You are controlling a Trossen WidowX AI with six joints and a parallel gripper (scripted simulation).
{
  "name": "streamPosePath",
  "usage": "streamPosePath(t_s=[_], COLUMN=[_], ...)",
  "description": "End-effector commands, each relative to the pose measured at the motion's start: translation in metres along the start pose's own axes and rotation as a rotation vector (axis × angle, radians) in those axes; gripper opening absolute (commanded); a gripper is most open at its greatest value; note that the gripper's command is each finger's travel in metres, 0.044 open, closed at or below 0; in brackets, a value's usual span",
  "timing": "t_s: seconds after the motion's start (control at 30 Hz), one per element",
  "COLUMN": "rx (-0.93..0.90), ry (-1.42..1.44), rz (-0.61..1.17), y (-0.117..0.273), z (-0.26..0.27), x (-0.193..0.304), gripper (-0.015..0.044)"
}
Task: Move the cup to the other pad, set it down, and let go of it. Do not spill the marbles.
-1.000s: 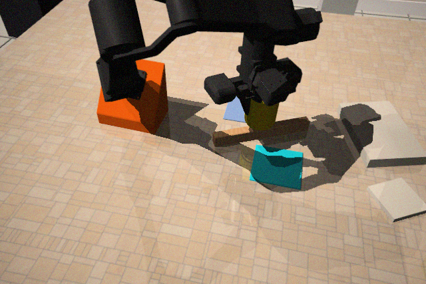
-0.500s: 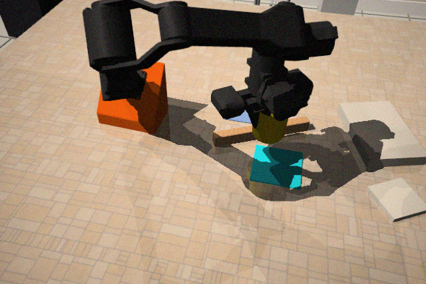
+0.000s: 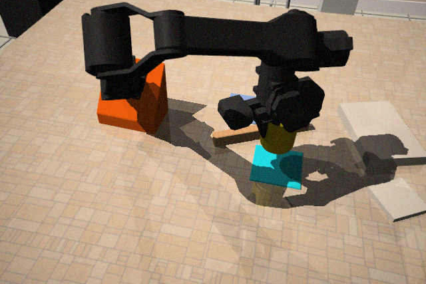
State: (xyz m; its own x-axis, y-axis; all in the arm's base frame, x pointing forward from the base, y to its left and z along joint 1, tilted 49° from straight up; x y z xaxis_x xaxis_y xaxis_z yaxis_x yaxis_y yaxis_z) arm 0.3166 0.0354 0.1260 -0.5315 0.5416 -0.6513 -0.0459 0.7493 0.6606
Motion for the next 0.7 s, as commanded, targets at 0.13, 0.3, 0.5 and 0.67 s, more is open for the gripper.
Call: streamPosePath(t_s=[0.13,0.3,0.5,0.67], rx=[-0.009,-0.009,-0.009,-0.009], ry=[-0.002,-0.002,-0.002,-0.002], rz=[-0.006,-0.006,-0.006,-0.006], y=[0.001,-0.006,-0.014,-0.022], z=[0.001,0.001,0.002,0.002], x=[-0.008,-0.008,-0.008,-0.008], gripper=[0.0,0.0,0.0,0.0])
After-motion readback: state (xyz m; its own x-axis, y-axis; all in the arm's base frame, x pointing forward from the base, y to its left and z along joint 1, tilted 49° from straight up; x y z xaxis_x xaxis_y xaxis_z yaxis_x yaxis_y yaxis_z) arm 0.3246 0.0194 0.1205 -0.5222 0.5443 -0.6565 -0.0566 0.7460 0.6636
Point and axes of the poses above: the point midway between the two fingers, 35 mm back from their tips, its own y axis back along the fingers, its own z axis across the jaws, x = y × z, the point moved 6 cm from there along y, back along the fingers, and after that the axes turned 9 degrees about -y, right-handed, at the moved point
